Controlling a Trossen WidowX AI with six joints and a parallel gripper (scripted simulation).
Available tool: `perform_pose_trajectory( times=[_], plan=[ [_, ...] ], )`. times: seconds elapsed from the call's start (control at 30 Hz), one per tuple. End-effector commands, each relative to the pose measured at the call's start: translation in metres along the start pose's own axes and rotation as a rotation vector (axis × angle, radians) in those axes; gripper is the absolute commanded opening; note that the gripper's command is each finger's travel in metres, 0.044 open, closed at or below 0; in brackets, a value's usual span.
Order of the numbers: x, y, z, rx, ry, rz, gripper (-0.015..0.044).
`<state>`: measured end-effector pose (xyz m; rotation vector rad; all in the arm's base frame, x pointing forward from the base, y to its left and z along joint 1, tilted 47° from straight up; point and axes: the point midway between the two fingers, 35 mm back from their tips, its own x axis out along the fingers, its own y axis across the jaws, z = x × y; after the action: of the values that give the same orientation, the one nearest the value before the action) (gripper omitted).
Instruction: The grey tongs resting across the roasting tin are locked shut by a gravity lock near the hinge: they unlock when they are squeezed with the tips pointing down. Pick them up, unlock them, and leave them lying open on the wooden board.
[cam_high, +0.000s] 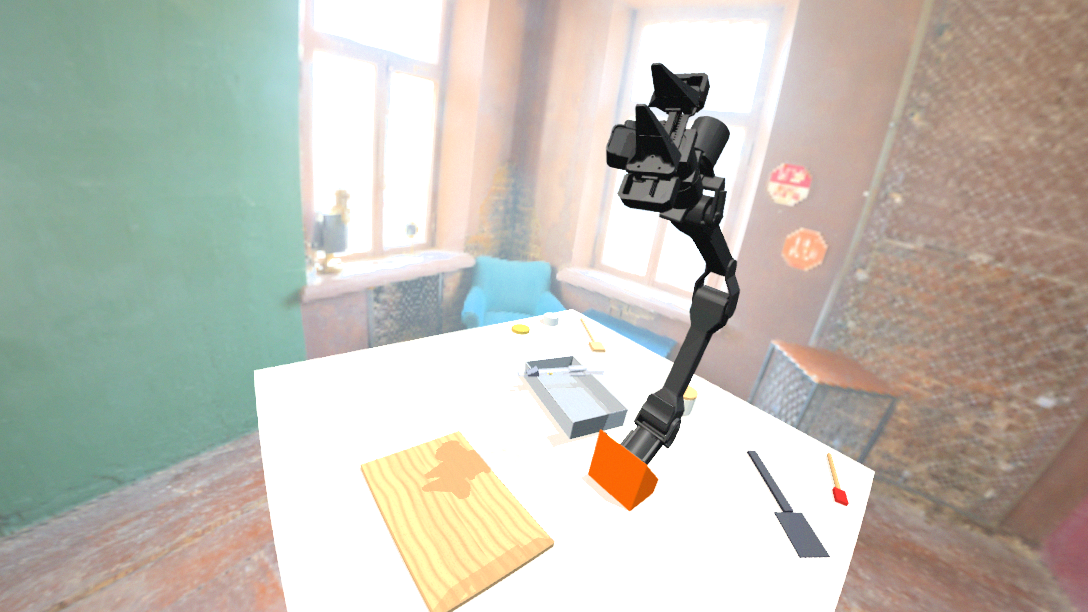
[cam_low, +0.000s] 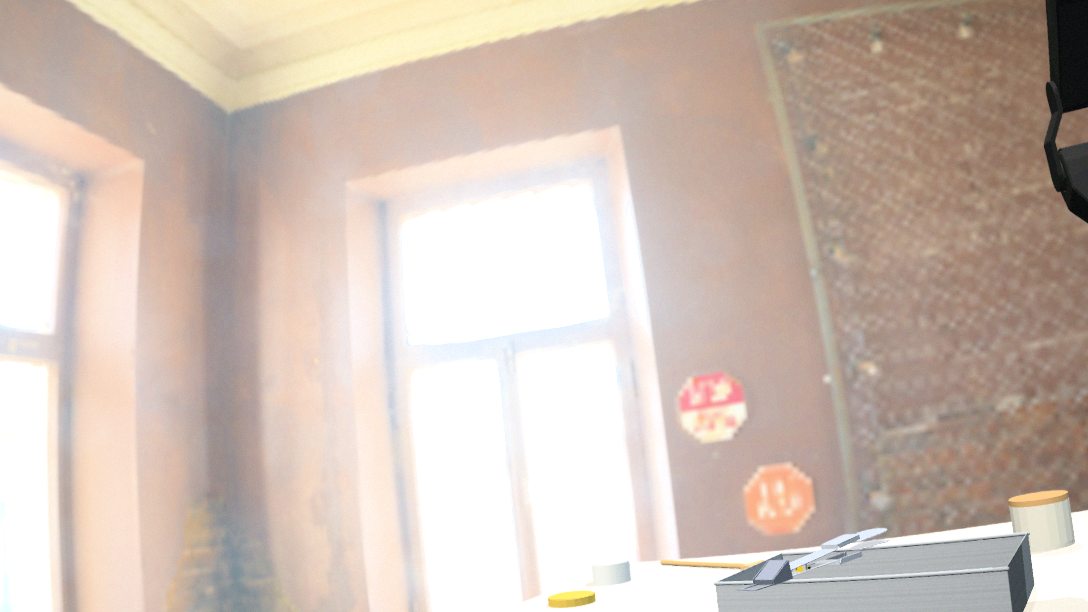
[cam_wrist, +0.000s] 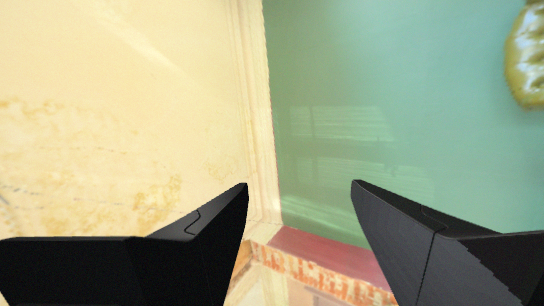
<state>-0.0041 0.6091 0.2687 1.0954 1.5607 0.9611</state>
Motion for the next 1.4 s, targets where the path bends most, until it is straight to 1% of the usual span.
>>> perform_pose_trajectory(
  times=[0.0,0.2,0.4,0.6,0.77,0.93,1.07,1.2,1.37],
  plan=[
    [-0.017,-0.007,0.067,-0.156,-0.169,-0.035,0.026],
    [-0.06,-0.022,0.165,-0.438,-0.42,-0.164,0.026],
    [-0.122,-0.044,0.251,-0.696,-0.629,-0.391,0.026],
    [-0.199,-0.073,0.32,-0.928,-0.762,-0.71,0.026],
    [-0.273,-0.101,0.363,-1.083,-0.79,-1.043,0.026],
    [-0.35,-0.133,0.389,-1.187,-0.723,-1.405,0.026],
    [-0.41,-0.158,0.397,-1.225,-0.596,-1.686,0.026],
    [-0.469,-0.184,0.396,-1.225,-0.397,-1.953,0.026],
    [-0.538,-0.216,0.381,-1.167,-0.054,-2.229,0.026]
  ],
)
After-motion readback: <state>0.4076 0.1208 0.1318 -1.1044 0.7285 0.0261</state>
